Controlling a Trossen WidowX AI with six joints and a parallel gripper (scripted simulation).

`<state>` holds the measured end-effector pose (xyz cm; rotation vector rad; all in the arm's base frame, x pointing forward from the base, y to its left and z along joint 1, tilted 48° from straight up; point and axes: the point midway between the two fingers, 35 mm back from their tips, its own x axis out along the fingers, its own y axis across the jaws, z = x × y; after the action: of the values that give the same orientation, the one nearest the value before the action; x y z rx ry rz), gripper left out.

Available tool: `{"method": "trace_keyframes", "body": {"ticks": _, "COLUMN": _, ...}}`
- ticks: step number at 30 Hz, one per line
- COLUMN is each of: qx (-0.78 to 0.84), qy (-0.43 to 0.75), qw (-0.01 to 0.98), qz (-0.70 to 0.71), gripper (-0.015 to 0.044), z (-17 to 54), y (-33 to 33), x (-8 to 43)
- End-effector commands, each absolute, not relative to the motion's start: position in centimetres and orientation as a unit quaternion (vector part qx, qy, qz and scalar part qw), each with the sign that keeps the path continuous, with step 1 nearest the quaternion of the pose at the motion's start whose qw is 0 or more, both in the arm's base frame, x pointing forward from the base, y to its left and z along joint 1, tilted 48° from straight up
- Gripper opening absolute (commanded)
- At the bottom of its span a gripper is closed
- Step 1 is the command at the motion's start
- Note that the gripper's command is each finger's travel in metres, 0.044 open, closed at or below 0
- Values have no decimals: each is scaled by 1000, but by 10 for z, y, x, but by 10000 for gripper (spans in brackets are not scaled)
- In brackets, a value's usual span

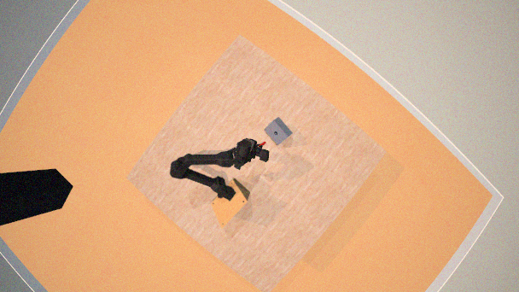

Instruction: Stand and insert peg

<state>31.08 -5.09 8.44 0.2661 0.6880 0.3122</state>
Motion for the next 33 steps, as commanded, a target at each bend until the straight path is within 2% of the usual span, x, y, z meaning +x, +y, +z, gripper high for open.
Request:
{"method": "trace_keyframes", "body": {"ticks": 1, "qx": 119, "qy": 326, "qw": 926, "qz": 148, "gripper": 0, "z": 85, "y": -54, "x": 313}}
{"method": "trace_keyframes", "body": {"ticks": 33, "qx": 89, "qy": 296, "qw": 941, "qz": 138, "gripper": 0, "z": 75, "y": -56, "x": 346}}
